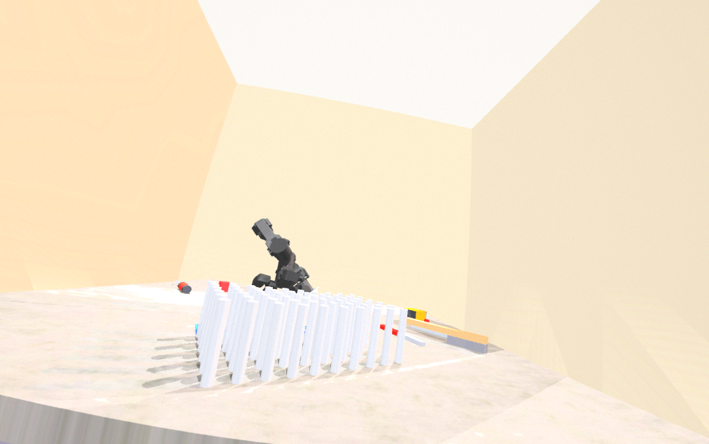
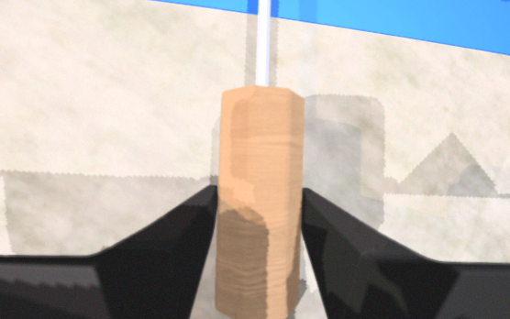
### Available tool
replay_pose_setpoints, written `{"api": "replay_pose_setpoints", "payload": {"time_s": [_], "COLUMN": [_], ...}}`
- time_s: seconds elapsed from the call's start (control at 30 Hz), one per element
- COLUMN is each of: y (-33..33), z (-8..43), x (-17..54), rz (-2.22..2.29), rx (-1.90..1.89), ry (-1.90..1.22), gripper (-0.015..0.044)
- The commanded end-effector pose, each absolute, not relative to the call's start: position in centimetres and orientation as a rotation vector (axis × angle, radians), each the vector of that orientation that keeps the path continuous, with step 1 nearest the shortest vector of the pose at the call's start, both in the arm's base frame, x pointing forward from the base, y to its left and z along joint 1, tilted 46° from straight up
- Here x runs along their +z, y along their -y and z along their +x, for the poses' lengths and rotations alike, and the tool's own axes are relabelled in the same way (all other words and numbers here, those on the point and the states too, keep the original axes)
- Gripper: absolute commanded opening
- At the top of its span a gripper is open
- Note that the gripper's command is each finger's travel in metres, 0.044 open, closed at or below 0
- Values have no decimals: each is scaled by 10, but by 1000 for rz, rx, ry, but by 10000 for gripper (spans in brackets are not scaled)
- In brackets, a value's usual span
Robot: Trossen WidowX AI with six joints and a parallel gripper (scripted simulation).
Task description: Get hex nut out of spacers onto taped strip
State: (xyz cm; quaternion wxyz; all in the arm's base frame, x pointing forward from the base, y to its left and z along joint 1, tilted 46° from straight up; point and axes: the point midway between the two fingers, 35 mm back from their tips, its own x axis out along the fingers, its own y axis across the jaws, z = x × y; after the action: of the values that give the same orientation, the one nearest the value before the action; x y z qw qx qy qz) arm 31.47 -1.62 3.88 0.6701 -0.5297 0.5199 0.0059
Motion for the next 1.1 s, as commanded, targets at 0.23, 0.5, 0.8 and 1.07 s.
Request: {"api": "replay_pose_setpoints", "payload": {"time_s": [0.23,0.5,0.8,1.07], "y": [19,20,22,24], "z": [309,305,302,298], "x": [41,43,45,46], "rz": [-1194,-1194,-1194,-1194], "rx": [20,20,20,20], "ry": [-1170,-1171,-1171,-1171], "gripper": [0,0,0,0]}}
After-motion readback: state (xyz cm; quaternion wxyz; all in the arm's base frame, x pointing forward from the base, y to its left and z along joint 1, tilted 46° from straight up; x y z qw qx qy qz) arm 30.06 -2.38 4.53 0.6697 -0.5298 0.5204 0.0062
